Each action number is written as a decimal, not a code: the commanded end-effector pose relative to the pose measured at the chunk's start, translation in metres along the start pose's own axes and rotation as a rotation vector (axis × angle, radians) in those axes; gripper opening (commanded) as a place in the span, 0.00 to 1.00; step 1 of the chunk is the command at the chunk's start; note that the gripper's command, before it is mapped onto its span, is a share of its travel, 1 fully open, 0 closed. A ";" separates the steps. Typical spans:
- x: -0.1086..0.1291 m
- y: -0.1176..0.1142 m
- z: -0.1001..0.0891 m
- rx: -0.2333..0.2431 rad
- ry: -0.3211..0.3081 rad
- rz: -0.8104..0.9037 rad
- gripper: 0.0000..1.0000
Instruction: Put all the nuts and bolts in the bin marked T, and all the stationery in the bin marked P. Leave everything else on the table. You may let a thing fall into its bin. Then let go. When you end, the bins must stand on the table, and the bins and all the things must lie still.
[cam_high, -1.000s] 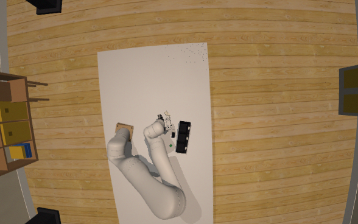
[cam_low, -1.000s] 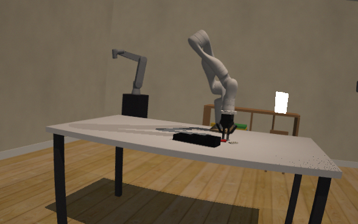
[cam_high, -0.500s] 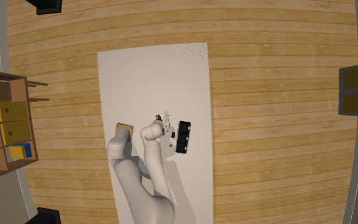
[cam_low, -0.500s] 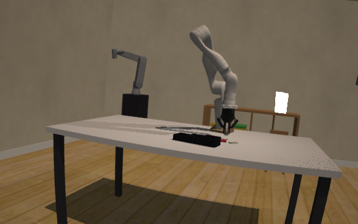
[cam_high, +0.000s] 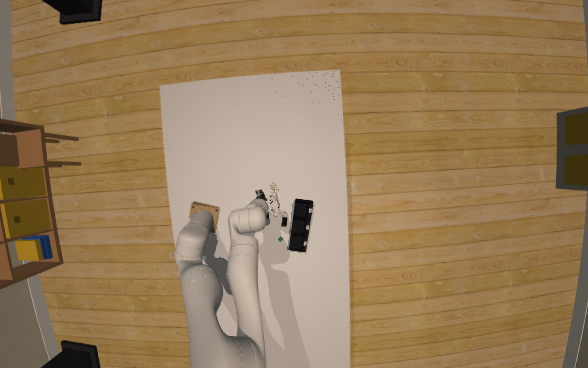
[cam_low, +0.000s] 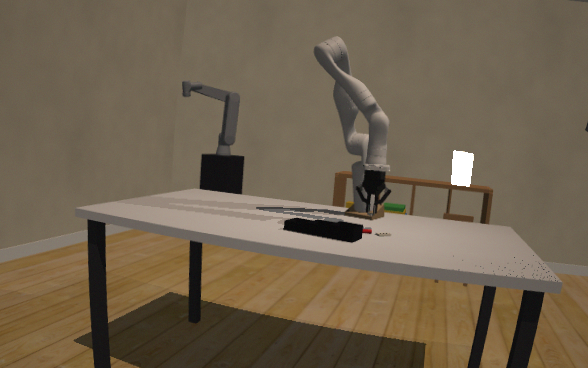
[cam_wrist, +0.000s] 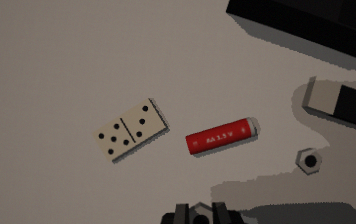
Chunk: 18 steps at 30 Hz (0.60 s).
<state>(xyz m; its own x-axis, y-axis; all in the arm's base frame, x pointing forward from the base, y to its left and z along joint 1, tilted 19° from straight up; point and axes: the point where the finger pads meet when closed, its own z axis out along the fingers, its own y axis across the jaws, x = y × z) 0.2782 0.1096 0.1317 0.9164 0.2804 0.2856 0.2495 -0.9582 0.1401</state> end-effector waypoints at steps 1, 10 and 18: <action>0.002 0.000 -0.001 0.001 0.004 0.002 0.11; 0.002 0.000 -0.001 0.001 0.004 0.002 0.11; 0.002 0.000 -0.001 0.001 0.004 0.002 0.11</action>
<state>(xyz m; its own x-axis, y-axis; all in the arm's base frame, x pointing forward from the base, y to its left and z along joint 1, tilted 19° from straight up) 0.2788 0.1086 0.1320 0.9170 0.2776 0.2864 0.2464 -0.9589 0.1407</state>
